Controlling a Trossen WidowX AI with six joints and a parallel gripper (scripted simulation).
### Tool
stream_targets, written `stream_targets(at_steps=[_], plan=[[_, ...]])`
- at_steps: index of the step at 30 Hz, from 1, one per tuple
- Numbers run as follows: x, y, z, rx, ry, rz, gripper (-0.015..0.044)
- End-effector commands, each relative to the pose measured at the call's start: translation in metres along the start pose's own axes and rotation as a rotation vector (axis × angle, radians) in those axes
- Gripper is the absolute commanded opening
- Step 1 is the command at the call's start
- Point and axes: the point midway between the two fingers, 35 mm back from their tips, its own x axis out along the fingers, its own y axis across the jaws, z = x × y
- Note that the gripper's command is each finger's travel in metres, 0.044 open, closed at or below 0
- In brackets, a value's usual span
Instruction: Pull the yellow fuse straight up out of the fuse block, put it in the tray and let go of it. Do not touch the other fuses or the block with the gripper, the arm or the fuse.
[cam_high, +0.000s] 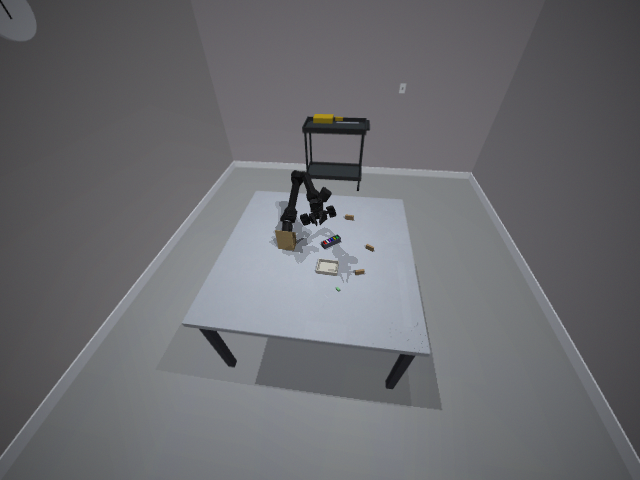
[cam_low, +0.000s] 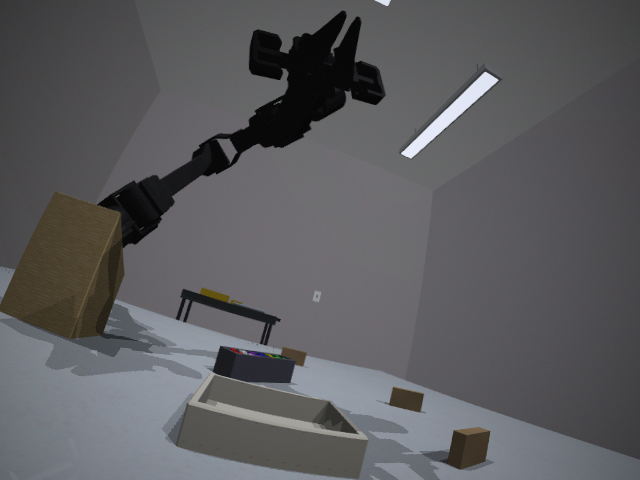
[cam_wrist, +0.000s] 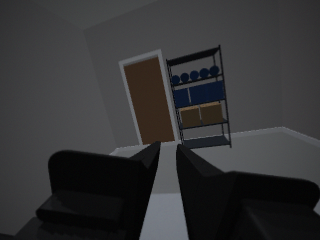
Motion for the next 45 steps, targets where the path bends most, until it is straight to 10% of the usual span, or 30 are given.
stream_targets(at_steps=[1,23,45], plan=[[-0.017,0.028,-0.066,-0.142,0.242,0.089,0.0074],[-0.273,0.005,-0.306,-0.666,1.634,0.204,0.0074],[-0.29,0.002,-0.32,-0.672,1.676,0.195,0.0074]])
